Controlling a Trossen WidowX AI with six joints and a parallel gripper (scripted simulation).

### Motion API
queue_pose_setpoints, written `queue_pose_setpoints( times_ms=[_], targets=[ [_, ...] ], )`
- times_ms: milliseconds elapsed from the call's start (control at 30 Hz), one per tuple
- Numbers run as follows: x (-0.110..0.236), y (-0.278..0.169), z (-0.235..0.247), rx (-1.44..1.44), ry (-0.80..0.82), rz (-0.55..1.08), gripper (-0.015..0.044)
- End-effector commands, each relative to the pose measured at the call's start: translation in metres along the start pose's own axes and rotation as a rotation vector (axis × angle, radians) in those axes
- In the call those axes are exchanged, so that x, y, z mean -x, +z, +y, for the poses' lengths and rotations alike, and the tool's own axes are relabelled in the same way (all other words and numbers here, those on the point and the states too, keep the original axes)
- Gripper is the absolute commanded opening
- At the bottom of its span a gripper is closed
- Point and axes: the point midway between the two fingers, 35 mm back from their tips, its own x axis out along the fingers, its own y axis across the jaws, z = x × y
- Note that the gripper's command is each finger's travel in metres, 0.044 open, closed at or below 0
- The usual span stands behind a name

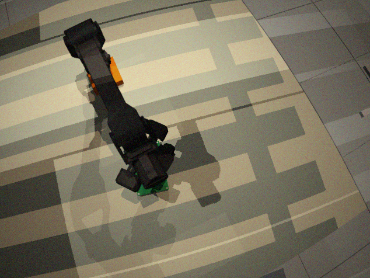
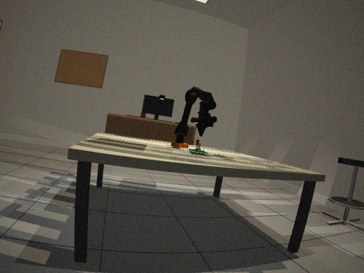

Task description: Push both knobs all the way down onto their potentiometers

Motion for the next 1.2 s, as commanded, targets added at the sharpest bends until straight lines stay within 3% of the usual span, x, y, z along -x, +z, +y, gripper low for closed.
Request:
queue_pose_setpoints(
  times_ms=[0, 1167],
  targets=[
    [0.001, 0.002, -0.004, 0.169, 0.008, 0.005, 0.0000],
    [0.016, 0.010, -0.034, 1.383, 0.051, 0.012, 0.0000]
  ],
)
